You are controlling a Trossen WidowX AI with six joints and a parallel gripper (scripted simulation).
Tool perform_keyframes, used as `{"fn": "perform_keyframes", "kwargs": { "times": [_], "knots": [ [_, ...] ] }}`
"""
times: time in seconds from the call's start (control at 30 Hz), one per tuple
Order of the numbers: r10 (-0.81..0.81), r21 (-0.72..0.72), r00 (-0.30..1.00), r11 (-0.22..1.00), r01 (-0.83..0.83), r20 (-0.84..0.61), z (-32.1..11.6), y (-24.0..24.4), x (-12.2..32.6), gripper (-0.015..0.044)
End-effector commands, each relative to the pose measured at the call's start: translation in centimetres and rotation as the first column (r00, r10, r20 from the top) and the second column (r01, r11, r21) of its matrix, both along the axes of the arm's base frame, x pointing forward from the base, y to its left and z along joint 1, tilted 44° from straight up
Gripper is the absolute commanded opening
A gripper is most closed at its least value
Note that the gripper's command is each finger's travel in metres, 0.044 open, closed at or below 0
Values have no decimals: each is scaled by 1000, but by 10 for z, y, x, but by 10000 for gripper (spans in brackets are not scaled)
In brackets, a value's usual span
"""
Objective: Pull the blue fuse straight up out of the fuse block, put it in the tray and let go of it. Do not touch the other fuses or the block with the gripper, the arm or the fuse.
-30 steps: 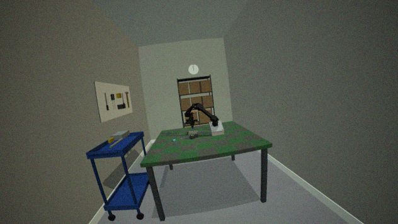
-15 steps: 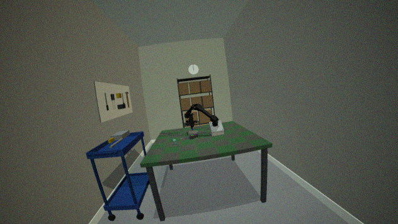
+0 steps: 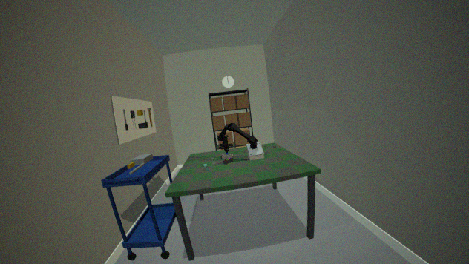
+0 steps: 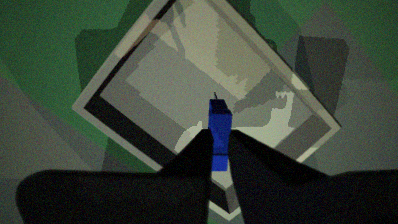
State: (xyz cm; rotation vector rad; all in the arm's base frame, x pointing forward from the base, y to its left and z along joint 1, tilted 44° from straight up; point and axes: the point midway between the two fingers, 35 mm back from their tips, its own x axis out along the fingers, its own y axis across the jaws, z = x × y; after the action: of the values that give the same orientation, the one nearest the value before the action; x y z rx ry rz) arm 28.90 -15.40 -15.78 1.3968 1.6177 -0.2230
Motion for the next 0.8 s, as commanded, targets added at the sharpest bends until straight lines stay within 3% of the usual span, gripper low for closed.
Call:
{"fn": "perform_keyframes", "kwargs": {
  "times": [0.0, 0.33, 0.47, 0.77],
  "knots": [
    [0, -1, 1000, 1000, 0, 1, 0, -1, 0, 79],
    [-1, -1, 1000, 1000, 1, 0, 2, -3, 0, 330],
    [-6, 3, 1000, 1000, 6, -5, 28, -25, -5, 330],
    [-6, 3, 1000, 1000, 6, -5, 28, -25, -5, 330]
  ]
}}
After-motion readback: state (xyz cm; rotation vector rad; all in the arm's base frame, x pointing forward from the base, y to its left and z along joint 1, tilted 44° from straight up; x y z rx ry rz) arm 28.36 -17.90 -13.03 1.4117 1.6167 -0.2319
